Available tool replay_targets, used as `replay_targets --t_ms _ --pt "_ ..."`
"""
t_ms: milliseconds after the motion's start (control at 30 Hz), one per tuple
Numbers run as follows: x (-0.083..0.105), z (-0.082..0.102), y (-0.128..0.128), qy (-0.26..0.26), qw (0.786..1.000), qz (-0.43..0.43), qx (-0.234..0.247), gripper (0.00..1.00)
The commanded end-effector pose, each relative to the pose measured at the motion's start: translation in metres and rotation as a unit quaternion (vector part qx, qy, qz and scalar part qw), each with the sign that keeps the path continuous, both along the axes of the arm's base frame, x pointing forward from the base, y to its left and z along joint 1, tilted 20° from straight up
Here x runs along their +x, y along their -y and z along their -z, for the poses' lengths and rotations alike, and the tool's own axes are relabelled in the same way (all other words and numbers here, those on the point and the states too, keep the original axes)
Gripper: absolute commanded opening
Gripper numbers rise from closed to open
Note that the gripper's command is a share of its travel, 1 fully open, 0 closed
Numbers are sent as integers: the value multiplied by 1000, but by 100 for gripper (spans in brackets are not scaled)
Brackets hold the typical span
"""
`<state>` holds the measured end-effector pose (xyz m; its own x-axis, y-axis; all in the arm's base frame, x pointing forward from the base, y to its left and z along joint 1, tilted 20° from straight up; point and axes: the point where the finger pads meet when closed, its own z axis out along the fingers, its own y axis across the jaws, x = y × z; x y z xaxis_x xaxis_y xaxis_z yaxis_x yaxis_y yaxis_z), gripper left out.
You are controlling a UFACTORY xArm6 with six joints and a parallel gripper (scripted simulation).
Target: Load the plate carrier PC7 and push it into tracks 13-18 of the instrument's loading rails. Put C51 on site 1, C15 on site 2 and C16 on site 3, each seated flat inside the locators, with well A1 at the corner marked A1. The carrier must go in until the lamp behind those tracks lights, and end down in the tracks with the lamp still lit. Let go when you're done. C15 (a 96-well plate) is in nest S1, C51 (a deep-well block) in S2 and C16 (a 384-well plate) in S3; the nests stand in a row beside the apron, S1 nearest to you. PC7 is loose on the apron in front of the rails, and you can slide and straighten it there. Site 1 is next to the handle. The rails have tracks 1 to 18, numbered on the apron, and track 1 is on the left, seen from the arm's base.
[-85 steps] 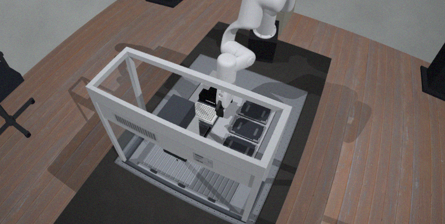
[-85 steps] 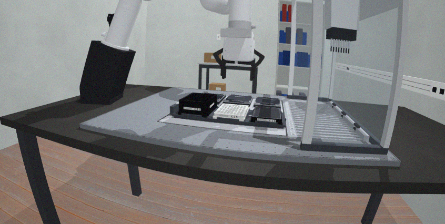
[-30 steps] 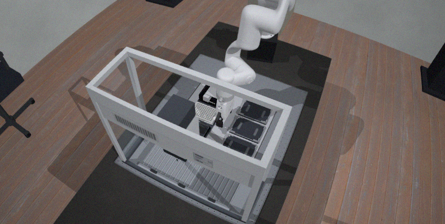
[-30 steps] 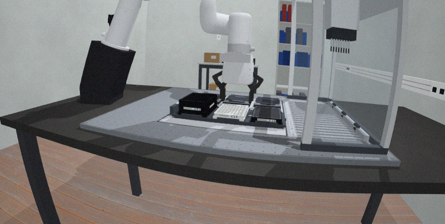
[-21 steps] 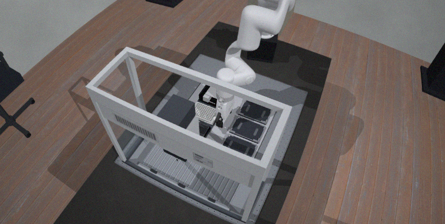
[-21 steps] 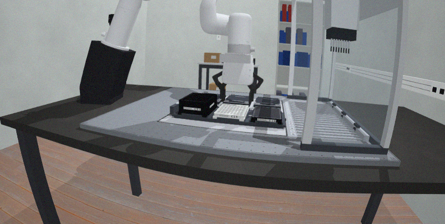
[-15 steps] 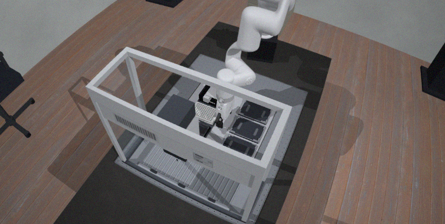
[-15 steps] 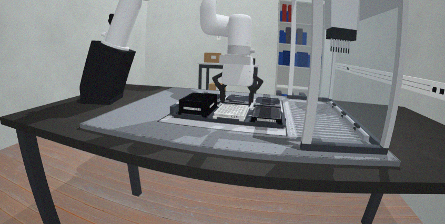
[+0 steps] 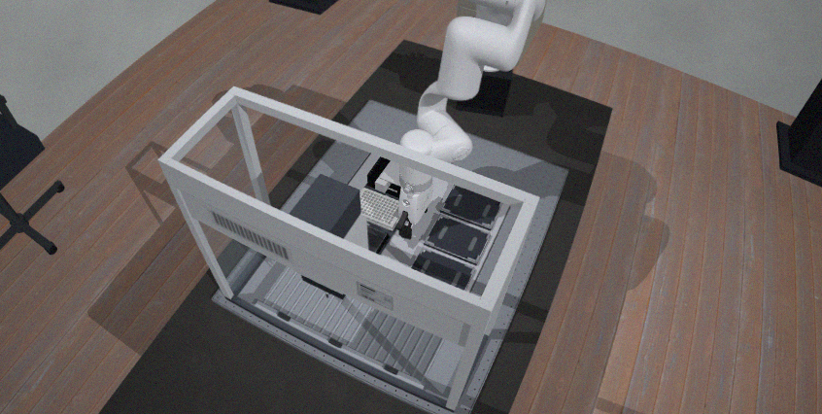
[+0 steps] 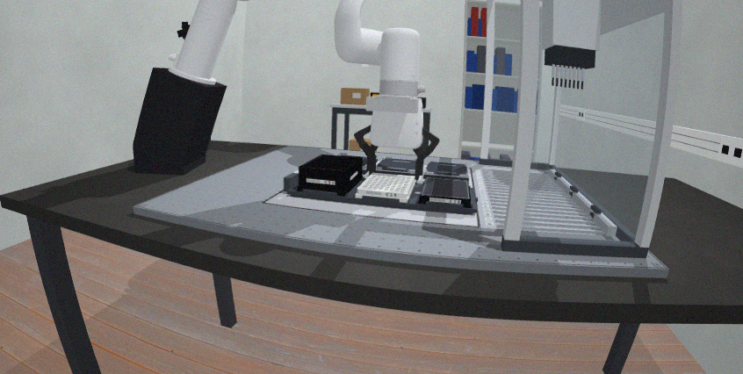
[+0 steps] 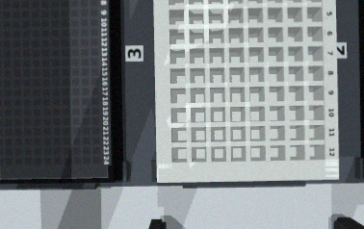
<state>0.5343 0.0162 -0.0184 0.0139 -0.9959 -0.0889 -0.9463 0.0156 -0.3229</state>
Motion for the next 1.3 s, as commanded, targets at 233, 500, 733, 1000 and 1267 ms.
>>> replay_targets --t_ms 233,500,733,1000,1267 --pt "3 4 0 2 1000 0 0 100" --pt "3 4 0 2 1000 0 0 100" --pt "3 4 1 2 1000 0 0 100" --pt "3 5 5 2 1000 0 0 100" --pt "3 5 8 2 1000 0 0 100"
